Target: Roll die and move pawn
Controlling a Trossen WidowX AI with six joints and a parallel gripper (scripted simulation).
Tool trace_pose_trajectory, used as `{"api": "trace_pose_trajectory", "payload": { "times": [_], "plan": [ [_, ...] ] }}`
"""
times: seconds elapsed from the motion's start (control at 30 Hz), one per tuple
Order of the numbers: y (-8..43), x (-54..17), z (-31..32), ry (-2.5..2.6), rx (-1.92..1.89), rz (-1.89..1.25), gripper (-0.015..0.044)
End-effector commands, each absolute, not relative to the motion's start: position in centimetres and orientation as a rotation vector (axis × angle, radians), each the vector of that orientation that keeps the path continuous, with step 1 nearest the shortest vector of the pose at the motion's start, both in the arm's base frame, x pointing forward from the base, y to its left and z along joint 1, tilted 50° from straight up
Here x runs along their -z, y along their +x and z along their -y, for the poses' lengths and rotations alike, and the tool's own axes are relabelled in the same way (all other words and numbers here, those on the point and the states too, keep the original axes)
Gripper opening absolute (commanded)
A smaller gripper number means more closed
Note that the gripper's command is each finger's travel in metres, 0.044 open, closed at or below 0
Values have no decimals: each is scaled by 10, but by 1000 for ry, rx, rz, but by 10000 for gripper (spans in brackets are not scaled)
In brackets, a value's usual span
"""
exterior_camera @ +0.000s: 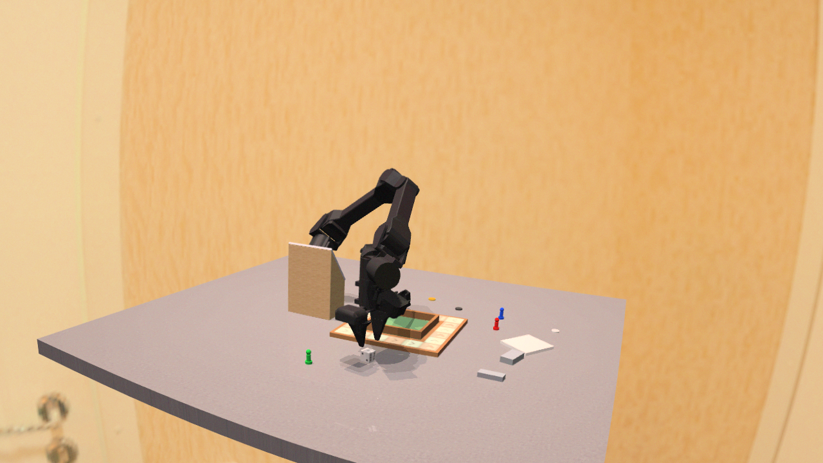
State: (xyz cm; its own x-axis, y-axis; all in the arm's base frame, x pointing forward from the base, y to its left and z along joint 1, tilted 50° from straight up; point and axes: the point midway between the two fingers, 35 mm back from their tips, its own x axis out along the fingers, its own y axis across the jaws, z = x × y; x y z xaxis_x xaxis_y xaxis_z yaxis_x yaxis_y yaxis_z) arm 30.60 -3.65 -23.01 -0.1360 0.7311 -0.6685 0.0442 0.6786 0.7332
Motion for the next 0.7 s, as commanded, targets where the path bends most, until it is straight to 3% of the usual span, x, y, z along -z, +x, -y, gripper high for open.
{"api": "trace_pose_trajectory", "payload": {
  "times": [0.0,0.63,0.67],
  "plan": [
    [302,235,32,662,-666,-1625,275],
    [298,253,10,664,-669,-1625,275],
    [298,253,10,664,-669,-1625,249]
  ]
}}
